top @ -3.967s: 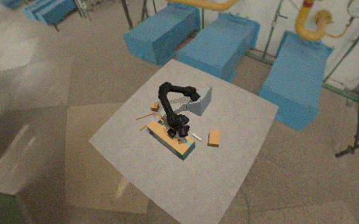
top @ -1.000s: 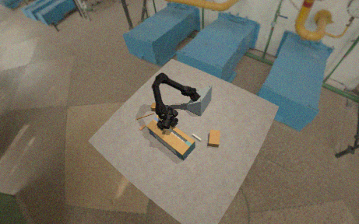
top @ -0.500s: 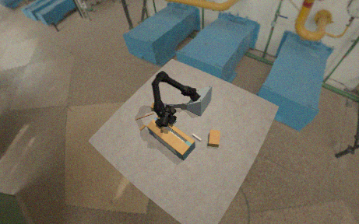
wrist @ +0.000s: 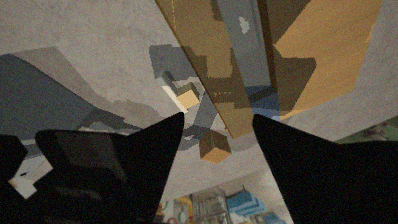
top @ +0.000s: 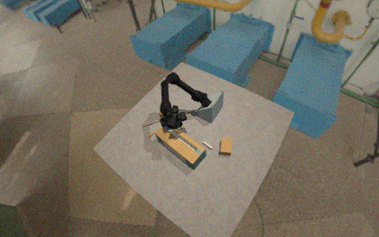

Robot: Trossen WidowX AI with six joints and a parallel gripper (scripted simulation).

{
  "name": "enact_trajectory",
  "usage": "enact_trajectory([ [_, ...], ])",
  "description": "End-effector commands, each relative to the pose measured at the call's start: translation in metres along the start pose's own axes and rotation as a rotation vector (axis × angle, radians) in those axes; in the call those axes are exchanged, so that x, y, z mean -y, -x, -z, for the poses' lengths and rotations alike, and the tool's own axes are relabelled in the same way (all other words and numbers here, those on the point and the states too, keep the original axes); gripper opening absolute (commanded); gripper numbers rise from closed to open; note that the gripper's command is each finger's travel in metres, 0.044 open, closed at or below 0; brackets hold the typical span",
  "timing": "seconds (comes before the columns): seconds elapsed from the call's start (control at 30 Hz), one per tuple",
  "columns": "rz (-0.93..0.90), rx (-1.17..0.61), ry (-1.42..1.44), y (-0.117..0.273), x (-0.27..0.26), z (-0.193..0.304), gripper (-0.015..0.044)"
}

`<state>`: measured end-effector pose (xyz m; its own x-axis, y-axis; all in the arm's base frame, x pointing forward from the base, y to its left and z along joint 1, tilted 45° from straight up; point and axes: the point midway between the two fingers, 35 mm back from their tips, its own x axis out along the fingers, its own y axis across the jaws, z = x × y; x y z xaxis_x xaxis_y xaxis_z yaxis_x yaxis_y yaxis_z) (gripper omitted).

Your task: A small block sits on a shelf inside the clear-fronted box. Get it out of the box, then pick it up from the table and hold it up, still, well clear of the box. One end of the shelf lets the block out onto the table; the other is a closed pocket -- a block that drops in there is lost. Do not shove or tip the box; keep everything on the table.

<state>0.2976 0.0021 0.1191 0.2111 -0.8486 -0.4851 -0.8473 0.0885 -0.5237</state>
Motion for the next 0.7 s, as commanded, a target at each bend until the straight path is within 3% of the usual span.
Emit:
enact_trajectory([
  [0.0,-0.021,0.045,-0.439,-0.001,-0.005,0.009,0.0285],
  [0.53,-0.306,0.187,-2.369,0.001,-0.014,0.039,0.0285],
  [0.67,-0.399,0.188,-2.698,0.000,-0.015,0.045,0.0285],
])
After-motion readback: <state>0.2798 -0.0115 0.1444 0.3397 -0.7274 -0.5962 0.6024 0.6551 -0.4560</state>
